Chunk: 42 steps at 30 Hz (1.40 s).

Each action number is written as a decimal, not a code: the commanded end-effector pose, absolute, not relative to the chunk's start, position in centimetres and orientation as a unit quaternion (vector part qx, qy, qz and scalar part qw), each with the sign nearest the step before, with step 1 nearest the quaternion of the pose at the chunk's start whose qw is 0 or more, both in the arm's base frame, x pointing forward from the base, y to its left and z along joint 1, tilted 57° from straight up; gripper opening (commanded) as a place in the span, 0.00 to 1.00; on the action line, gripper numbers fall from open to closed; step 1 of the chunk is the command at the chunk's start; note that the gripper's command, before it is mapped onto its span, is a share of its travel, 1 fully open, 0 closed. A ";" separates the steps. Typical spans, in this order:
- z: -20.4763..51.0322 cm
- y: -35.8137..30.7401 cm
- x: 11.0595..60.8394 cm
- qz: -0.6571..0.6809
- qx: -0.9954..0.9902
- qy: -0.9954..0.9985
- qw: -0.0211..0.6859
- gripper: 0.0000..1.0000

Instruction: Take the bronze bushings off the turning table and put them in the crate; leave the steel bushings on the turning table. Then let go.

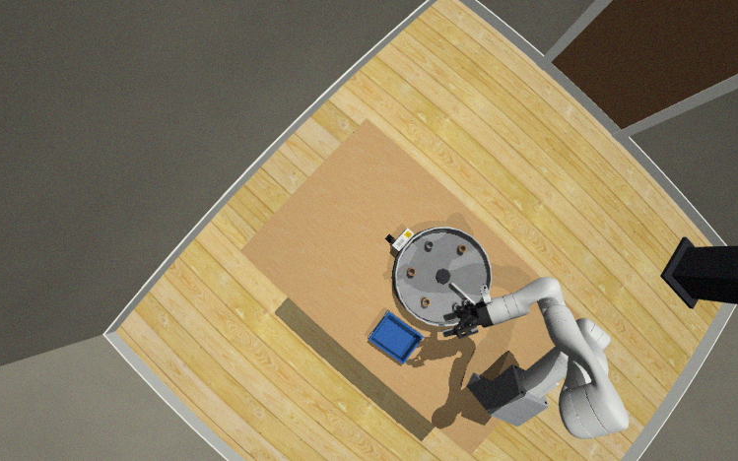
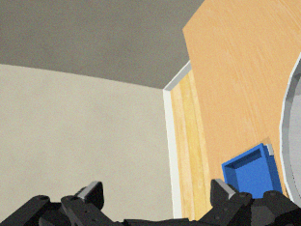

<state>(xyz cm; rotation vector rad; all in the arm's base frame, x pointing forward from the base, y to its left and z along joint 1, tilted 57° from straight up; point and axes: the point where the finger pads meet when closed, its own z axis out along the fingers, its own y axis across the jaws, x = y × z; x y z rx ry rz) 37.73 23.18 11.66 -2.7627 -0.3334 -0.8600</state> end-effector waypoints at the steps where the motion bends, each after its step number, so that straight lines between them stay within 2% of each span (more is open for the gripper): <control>1: 11.8 25.0 37.3 -0.295 -0.948 -0.106 0.061 1.00; 13: 11.8 25.0 37.3 -0.295 -0.948 -0.106 0.061 1.00; 18: 11.9 24.9 37.3 -0.284 -0.954 -0.069 -0.062 1.00; 30: 11.9 24.9 37.3 -0.284 -0.954 -0.069 -0.062 1.00; 35: 12.0 24.9 37.4 -0.267 -0.945 -0.033 -0.184 1.00; 42: 12.0 24.9 37.4 -0.267 -0.945 -0.033 -0.184 1.00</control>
